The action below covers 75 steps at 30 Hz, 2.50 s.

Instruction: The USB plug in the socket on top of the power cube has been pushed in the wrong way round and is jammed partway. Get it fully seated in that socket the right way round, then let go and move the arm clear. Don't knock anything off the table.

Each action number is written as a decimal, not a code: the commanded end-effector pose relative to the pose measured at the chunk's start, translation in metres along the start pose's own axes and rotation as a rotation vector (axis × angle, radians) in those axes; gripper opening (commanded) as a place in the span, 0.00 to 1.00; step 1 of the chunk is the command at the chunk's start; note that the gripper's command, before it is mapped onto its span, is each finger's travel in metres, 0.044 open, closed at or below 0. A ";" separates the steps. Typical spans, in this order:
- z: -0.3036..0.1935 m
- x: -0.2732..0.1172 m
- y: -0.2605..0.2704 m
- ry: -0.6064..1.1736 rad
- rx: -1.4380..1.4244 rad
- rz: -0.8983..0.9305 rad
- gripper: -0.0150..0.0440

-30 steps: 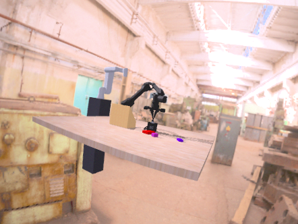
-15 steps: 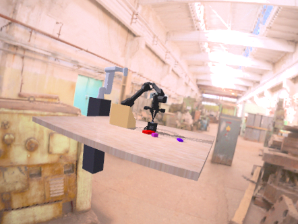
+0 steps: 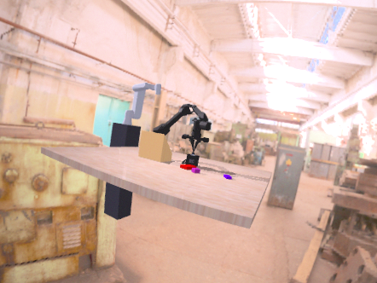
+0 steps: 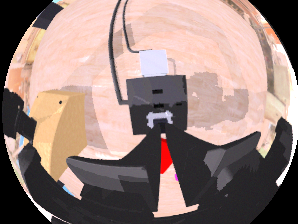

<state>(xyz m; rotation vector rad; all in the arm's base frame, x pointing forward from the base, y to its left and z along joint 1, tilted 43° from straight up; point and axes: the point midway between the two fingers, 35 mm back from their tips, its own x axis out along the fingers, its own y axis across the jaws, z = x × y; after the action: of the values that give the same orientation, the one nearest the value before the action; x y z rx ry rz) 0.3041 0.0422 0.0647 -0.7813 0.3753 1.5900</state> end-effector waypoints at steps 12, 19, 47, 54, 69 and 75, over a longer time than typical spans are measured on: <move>0.000 0.002 -0.001 -0.002 0.004 -0.003 0.25; 0.000 0.003 -0.001 -0.002 0.004 -0.003 0.25; -0.001 0.006 -0.001 -0.002 0.004 -0.003 0.25; -0.001 0.007 -0.001 -0.002 0.004 -0.003 0.25; -0.001 0.009 -0.001 -0.002 0.004 -0.003 0.25; -0.001 0.009 -0.001 -0.002 0.004 -0.003 0.25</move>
<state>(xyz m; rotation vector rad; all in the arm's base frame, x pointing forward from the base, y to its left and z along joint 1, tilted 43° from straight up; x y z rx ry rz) 0.3043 0.0474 0.0588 -0.7794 0.3754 1.5872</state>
